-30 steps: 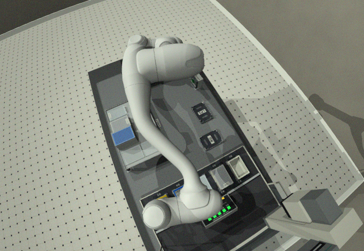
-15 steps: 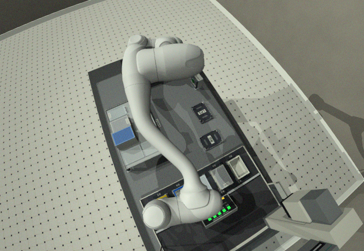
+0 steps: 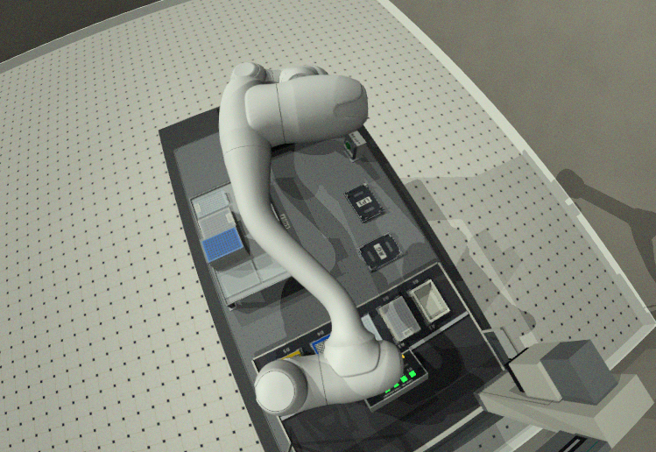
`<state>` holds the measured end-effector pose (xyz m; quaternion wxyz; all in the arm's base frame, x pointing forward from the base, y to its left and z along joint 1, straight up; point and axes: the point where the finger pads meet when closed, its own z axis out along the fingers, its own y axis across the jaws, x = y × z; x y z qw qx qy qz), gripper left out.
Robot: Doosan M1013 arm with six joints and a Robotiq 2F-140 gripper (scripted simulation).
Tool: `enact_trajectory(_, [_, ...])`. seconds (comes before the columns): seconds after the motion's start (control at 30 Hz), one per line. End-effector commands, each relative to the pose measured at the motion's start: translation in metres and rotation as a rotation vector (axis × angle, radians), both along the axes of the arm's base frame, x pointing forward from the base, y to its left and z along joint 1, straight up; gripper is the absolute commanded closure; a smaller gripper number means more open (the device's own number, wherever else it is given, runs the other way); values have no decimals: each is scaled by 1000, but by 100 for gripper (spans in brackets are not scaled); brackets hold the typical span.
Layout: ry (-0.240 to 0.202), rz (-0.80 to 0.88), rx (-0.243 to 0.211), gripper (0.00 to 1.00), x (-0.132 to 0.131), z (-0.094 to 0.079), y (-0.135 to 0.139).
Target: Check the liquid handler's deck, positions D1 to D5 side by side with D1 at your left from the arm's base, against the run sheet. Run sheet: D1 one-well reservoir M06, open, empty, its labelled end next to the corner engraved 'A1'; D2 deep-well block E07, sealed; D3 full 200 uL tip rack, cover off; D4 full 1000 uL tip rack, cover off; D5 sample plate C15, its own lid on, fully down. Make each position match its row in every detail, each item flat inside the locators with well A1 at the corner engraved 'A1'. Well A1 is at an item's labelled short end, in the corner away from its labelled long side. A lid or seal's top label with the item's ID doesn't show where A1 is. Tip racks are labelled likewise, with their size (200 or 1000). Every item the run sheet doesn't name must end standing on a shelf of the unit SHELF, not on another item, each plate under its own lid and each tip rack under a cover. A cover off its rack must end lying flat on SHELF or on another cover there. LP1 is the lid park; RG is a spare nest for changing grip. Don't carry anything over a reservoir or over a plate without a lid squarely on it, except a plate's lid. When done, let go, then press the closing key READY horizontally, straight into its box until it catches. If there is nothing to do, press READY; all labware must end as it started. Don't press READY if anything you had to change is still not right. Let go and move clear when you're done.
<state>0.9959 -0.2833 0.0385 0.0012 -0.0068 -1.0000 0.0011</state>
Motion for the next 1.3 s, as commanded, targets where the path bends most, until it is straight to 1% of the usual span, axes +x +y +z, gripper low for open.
enact_trajectory(0.0, [-2,0,0,90,1,6,0])
enact_trajectory(0.23, [-2,0,0,90,1,17,0])
enact_trajectory(0.3, [-2,0,0,90,1,17,0])
enact_trajectory(0.8, [-2,0,0,90,1,42,0])
enact_trajectory(0.87, [-2,0,0,90,1,42,0])
enact_trajectory(1.27, [-2,0,0,90,1,62,0])
